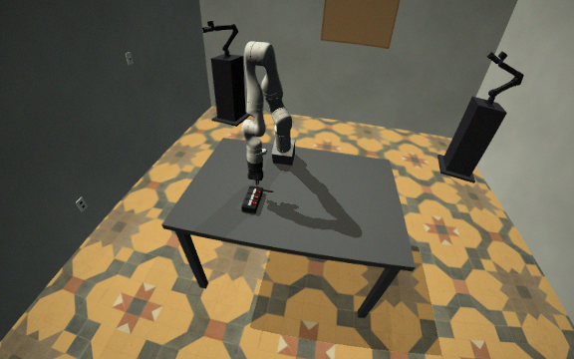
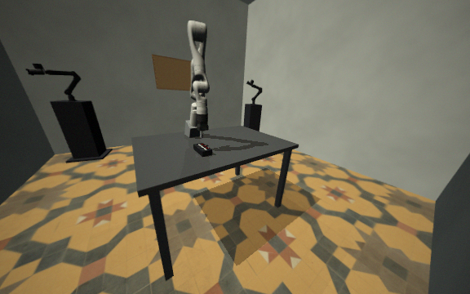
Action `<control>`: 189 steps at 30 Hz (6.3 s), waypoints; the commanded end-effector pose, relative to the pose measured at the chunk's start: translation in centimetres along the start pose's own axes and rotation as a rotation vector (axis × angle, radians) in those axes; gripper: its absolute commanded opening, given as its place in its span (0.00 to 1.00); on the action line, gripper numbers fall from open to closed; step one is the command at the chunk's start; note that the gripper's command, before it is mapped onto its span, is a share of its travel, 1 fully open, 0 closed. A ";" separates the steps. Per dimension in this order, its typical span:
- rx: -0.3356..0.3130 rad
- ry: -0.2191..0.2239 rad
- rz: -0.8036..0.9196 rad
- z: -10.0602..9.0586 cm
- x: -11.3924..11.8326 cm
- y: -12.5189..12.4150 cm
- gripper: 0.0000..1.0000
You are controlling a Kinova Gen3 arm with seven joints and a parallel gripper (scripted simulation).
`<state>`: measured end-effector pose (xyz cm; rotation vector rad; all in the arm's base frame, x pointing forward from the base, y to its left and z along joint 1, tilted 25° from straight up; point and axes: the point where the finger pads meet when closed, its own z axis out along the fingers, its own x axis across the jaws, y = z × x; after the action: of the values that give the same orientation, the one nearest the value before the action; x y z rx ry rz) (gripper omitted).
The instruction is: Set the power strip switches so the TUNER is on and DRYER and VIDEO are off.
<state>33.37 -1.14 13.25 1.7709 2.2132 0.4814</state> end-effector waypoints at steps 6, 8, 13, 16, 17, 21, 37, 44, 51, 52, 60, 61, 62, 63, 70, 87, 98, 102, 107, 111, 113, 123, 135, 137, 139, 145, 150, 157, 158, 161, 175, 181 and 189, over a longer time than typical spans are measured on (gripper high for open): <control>-0.001 -0.002 0.002 0.0 -0.1 0.0 0.00; -0.001 -0.002 0.002 0.0 -0.1 0.0 0.00; -0.001 -0.002 0.002 0.0 -0.1 0.0 0.00; -0.001 -0.002 0.002 0.0 -0.1 0.0 0.00; -0.001 -0.002 0.002 0.0 -0.1 0.0 0.00; -0.001 -0.002 0.002 0.0 -0.1 0.0 0.00; -0.001 -0.001 0.002 0.4 -0.1 0.0 0.00; -0.001 -0.001 0.002 1.1 -0.1 0.0 0.00; -0.001 -0.001 0.002 1.9 -0.1 0.0 0.00; -0.001 -0.001 0.002 1.9 -0.1 0.0 0.00; -0.001 -0.001 0.002 3.0 -0.2 0.0 0.00; -0.001 -0.001 0.002 3.2 -0.2 0.0 0.00; -0.001 -0.001 0.002 3.3 -0.2 0.0 0.00; -0.001 -0.001 0.002 3.4 -0.2 0.0 0.00; -0.001 -0.001 0.002 3.9 -0.2 0.0 0.00; -0.001 -0.001 0.002 4.5 -0.2 0.0 0.00; -0.001 -0.001 0.002 4.5 -0.2 0.0 0.00; -0.001 -0.001 0.002 4.5 -0.2 0.0 0.00; -0.001 -0.001 0.002 4.5 -0.2 0.0 0.00; -0.001 -0.001 0.002 4.5 -0.2 0.0 0.00; -0.001 -0.001 0.002 4.5 -0.2 0.0 0.00; -0.001 -0.001 0.002 4.5 -0.2 0.0 0.00; -0.001 -0.001 0.002 4.6 -0.2 0.0 0.00; -0.001 -0.001 0.002 4.6 -0.2 0.0 0.00; -0.001 -0.001 0.002 4.7 -0.2 0.0 0.00; -0.001 -0.001 0.002 4.9 -0.2 0.0 0.00; -0.001 -0.001 0.002 5.1 -0.2 0.0 0.00; -0.001 -0.001 0.002 5.3 -0.2 0.0 0.00; -0.001 -0.001 0.002 5.3 -0.2 0.0 0.00; -0.001 -0.001 0.002 5.4 -0.2 0.0 0.00; -0.001 -0.001 0.002 5.4 -0.2 0.0 0.00; -0.001 -0.001 0.002 5.4 -0.2 0.0 0.00; -0.001 -0.001 0.002 5.4 -0.2 0.0 0.00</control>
<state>35.56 -0.97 8.39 1.7736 2.2058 0.4805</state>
